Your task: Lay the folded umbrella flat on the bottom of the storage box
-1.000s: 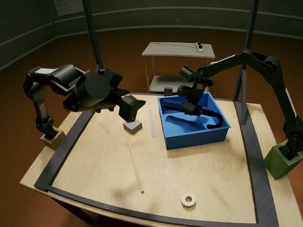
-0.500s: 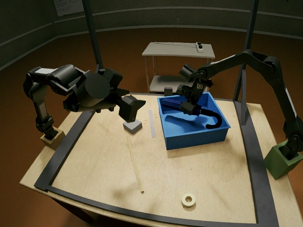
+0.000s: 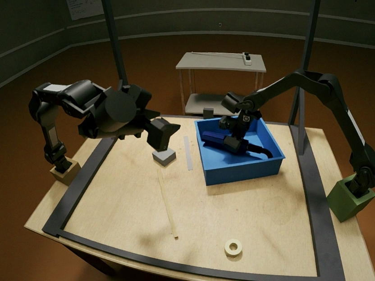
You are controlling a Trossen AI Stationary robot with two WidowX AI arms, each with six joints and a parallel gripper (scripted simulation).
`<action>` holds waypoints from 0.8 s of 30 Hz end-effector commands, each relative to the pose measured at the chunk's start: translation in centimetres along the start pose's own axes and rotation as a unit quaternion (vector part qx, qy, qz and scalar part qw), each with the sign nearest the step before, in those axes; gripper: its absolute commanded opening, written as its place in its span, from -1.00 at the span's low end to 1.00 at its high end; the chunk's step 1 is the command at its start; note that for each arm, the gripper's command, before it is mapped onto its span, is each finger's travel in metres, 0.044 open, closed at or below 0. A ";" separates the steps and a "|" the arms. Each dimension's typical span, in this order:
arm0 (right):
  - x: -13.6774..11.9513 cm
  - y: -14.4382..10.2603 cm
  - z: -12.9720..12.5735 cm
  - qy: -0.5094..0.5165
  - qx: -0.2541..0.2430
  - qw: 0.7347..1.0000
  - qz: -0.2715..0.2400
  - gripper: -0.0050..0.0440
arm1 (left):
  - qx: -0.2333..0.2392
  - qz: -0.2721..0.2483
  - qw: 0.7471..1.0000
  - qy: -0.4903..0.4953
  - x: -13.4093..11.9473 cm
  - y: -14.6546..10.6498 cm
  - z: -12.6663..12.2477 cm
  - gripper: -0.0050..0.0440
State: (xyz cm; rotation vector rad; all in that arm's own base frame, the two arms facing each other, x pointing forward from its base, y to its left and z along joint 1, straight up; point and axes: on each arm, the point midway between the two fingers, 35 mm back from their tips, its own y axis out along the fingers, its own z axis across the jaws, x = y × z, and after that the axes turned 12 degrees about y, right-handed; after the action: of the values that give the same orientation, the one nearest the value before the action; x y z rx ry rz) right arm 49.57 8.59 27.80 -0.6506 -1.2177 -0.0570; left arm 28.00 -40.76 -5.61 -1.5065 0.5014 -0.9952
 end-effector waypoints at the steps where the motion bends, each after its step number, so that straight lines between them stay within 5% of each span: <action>1: 1.2 -0.8 0.6 -0.016 -0.006 1.000 -0.008 0.84 | -0.002 -0.017 1.000 0.000 0.7 0.5 -0.3 -1.00; 23: 1.2 -0.8 0.6 -0.016 -0.006 1.000 -0.008 0.84 | -0.001 -0.027 1.000 -0.002 0.9 0.6 -0.1 -1.00; 24: 1.2 -0.8 0.6 -0.016 -0.006 1.000 -0.008 0.84 | -0.001 -0.027 1.000 -0.002 0.9 0.6 -0.1 -0.70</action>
State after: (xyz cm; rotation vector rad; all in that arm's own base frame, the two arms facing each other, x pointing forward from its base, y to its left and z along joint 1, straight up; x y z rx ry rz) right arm 49.57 8.59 27.80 -0.6506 -1.2177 -0.0570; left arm 28.21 -41.13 -7.10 -1.5168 0.4838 -1.0124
